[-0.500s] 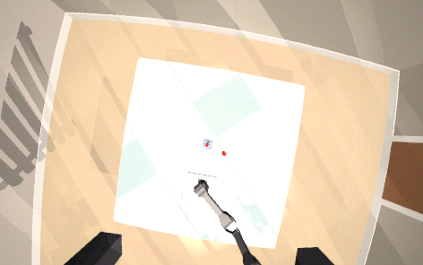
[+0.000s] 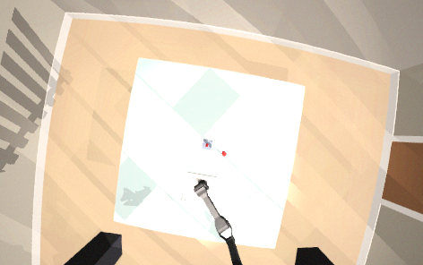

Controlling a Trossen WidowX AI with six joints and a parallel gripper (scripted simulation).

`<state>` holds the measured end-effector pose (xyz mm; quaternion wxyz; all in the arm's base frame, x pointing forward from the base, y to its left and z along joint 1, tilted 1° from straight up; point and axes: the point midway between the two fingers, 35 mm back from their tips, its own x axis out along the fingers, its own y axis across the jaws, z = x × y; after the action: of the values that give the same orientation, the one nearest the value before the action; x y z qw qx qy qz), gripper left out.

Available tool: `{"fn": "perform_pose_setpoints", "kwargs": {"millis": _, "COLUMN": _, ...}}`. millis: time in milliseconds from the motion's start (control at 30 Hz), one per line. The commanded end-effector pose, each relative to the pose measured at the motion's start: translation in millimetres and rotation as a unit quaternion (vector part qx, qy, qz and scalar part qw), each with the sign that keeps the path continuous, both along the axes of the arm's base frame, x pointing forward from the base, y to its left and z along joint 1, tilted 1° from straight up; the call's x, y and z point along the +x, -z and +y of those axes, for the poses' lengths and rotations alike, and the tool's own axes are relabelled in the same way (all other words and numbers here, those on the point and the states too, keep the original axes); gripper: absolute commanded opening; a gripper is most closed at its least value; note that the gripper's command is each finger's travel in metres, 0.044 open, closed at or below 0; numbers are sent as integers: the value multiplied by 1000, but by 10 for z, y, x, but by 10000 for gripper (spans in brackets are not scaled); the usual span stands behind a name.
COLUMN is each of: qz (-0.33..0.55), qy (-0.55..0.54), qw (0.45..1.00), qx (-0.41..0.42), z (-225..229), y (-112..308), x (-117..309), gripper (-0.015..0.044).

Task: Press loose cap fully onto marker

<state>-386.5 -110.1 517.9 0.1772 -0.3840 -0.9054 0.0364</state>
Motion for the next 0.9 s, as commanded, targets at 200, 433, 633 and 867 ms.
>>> {"fn": "perform_pose_setpoints", "kwargs": {"millis": 200, "qz": 172, "qy": 82, "qw": 982, "qx": 3, "z": 1054, "y": -870, "x": 1003, "gripper": 240}}
{"fn": "perform_pose_setpoints", "kwargs": {"millis": 433, "qz": 278, "qy": 146, "qw": 949, "qx": 0, "z": 1612, "y": -1182, "x": 1941, "gripper": 240}}
{"fn": "perform_pose_setpoints", "kwargs": {"millis": 633, "qz": 358, "qy": 220, "qw": 907, "qx": 3, "z": 1972, "y": -1273, "x": 2800, "gripper": 240}}
{"fn": "perform_pose_setpoints", "kwargs": {"millis": 867, "qz": 452, "qy": 322, "qw": 832, "qx": 7, "z": 2217, "y": -1159, "x": 3945, "gripper": 240}}
